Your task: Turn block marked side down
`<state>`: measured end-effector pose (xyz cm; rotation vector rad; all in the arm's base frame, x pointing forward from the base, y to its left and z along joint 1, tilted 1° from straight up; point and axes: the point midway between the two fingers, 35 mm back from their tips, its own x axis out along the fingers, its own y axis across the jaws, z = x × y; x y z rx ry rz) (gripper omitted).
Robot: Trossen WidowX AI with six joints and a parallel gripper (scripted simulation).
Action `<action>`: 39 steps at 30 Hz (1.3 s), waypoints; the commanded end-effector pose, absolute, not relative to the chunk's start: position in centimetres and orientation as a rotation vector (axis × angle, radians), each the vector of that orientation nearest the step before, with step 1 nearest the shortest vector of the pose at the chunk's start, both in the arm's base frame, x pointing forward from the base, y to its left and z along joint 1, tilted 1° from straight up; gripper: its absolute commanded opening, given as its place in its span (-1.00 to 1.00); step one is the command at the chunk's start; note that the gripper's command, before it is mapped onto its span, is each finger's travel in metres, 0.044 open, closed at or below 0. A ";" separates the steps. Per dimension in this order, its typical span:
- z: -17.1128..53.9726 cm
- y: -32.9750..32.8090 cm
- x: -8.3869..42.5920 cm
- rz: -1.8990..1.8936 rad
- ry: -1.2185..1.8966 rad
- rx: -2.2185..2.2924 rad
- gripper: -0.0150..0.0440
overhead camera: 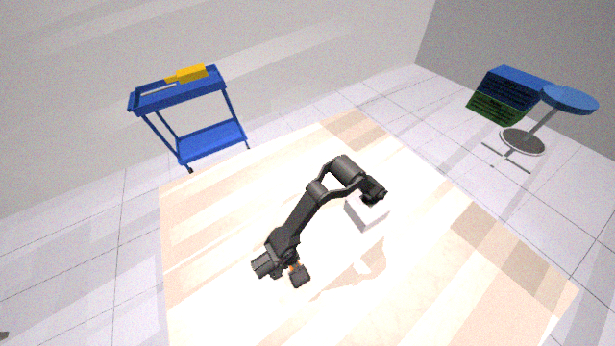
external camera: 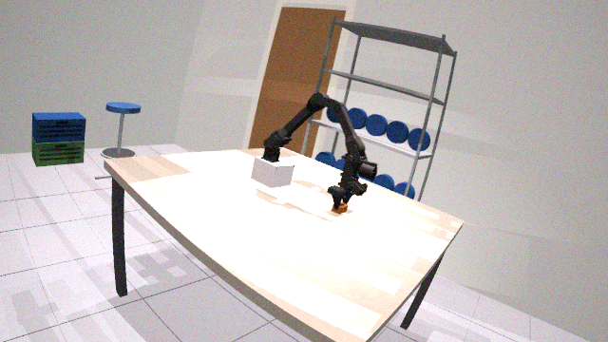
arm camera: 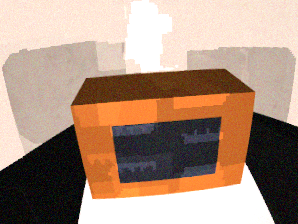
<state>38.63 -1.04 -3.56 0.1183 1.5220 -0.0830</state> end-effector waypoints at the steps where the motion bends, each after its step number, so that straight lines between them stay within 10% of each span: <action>1: -3.6 -1.0 38.6 -0.086 1.522 0.123 0.13; 13: -0.7 -1.1 38.5 -0.086 1.522 0.122 -0.49; 39: -1.9 -1.0 38.8 -0.099 1.224 0.098 -0.49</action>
